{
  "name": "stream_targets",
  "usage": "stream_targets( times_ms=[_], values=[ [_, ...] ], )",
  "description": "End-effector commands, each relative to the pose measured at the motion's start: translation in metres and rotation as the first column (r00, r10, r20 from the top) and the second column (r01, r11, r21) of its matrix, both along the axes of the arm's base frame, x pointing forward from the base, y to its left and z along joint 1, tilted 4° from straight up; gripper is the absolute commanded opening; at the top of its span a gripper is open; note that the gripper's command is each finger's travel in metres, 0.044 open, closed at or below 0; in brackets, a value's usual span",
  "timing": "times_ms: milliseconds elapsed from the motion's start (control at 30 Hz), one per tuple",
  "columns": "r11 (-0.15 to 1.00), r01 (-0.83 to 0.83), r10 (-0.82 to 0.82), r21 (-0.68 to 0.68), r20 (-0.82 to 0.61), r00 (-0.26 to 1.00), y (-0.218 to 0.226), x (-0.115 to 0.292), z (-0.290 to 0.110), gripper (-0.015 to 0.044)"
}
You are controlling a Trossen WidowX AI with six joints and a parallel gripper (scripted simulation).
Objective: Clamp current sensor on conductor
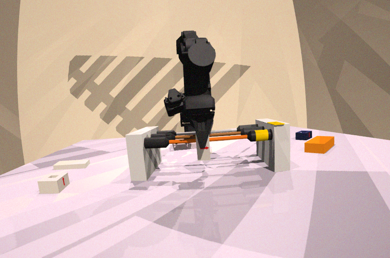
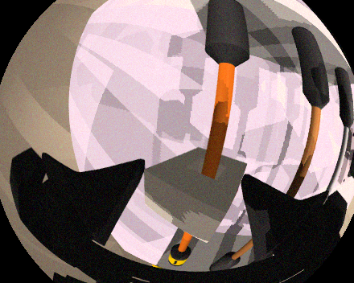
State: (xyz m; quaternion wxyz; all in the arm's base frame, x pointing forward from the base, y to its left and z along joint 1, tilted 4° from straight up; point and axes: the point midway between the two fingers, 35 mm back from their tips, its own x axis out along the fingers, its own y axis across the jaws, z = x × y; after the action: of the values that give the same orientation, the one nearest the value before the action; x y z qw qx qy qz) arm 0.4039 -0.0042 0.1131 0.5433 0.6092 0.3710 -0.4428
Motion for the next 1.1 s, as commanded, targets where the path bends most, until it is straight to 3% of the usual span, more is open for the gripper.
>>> stream_targets(
  times_ms=[0,700,967,1067],
  values=[
    [1.0,0.0,0.0,0.0,0.001,1.0,0.0,0.0001,0.0001,0.0358],
    [1.0,0.0,0.0,0.0,0.001,1.0,0.0,0.0001,0.0001,0.0218],
    [1.0,0.0,0.0,0.0,-0.001,1.0,0.0002,-0.0005,0.0001,0.0008],
    [1.0,0.0,0.0,0.0,-0.001,1.0,0.0002,-0.0005,0.0001,0.0]
  ],
)
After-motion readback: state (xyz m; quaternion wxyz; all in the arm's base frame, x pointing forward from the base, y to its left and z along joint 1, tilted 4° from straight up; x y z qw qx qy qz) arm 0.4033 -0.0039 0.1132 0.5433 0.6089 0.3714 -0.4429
